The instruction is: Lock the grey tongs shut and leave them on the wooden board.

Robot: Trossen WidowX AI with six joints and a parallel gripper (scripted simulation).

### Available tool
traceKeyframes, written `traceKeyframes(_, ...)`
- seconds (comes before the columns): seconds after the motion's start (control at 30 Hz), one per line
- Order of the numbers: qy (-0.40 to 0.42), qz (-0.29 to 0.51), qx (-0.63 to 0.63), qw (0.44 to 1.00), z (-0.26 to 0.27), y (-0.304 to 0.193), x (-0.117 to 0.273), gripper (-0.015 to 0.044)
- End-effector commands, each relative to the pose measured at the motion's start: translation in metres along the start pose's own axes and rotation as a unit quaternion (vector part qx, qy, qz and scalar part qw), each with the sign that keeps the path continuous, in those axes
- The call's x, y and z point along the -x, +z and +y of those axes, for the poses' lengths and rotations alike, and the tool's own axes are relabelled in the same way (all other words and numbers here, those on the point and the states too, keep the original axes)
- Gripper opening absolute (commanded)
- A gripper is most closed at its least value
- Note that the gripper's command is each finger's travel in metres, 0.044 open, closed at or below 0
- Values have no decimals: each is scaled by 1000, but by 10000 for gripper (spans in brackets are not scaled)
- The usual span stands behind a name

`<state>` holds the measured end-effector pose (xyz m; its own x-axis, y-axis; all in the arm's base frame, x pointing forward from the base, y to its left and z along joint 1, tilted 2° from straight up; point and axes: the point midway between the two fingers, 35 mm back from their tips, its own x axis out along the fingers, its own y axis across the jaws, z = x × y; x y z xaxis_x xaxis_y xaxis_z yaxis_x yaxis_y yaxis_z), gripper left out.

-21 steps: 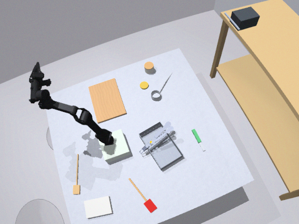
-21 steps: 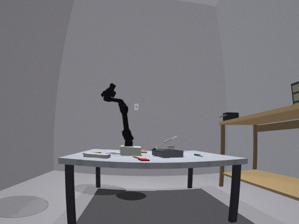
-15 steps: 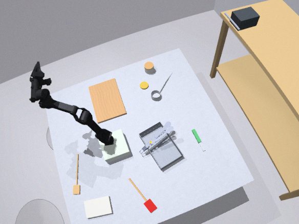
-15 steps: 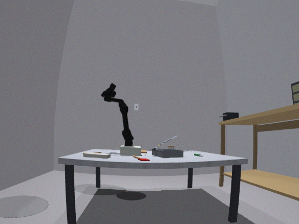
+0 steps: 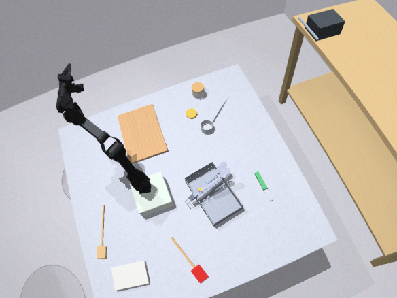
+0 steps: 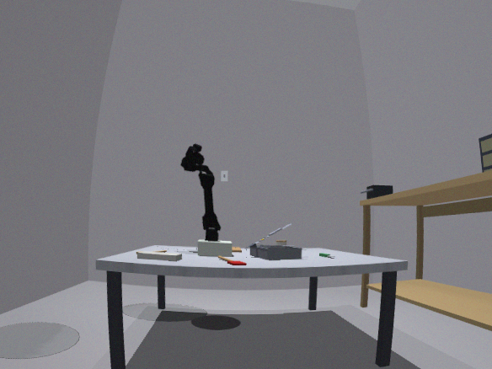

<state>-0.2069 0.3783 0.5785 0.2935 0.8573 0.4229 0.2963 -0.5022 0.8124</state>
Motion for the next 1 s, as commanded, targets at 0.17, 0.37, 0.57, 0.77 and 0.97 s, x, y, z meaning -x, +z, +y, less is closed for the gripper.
traceKeyframes(0.17, -3, -55, 76, 996, -26, 68, -63, -150)
traceKeyframes(0.37, -2, -75, 110, 991, -28, 95, -81, -150)
traceKeyframes(0.57, -2, -109, 123, 986, -34, 136, -100, -150)
traceKeyframes(0.77, -30, -151, 168, 974, -46, 206, -132, -150)
traceKeyframes(0.97, -75, -213, 203, 953, -53, 301, -153, -150)
